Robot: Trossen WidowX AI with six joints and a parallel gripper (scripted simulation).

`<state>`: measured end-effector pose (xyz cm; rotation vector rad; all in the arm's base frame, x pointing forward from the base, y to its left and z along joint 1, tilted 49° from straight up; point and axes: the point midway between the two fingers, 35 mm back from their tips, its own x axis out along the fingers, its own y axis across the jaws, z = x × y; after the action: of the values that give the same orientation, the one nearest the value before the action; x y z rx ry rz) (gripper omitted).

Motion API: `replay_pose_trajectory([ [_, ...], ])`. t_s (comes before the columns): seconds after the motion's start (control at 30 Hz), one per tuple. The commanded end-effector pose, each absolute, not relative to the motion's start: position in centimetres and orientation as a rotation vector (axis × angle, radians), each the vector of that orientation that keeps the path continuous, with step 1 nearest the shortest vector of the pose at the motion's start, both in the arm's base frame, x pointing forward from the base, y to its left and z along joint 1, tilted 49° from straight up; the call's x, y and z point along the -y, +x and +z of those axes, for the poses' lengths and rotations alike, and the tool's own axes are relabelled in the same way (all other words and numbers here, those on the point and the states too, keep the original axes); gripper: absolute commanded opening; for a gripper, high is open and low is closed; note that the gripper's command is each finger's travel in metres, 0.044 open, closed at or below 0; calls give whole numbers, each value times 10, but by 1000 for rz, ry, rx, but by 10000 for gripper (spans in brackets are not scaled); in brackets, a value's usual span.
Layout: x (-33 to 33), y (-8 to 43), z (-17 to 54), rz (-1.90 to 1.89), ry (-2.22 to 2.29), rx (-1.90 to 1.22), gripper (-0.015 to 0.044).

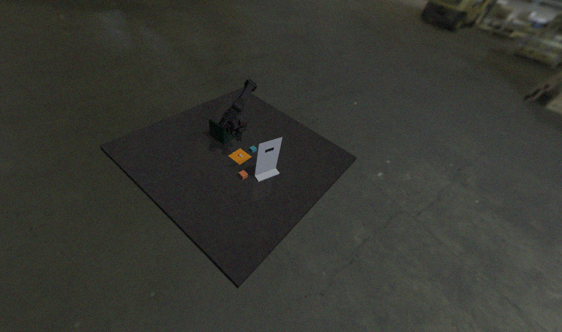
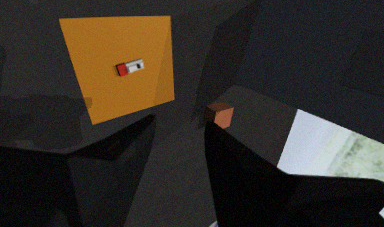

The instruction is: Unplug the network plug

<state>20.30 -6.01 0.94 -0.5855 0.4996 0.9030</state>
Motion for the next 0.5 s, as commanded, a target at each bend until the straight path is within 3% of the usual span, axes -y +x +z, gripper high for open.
replay_pose_trajectory([
  [0.0, 73, 206, 18, 899, -599, -500, 156],
  [0.47, 104, 208, 46, 897, -603, -497, 156],
])
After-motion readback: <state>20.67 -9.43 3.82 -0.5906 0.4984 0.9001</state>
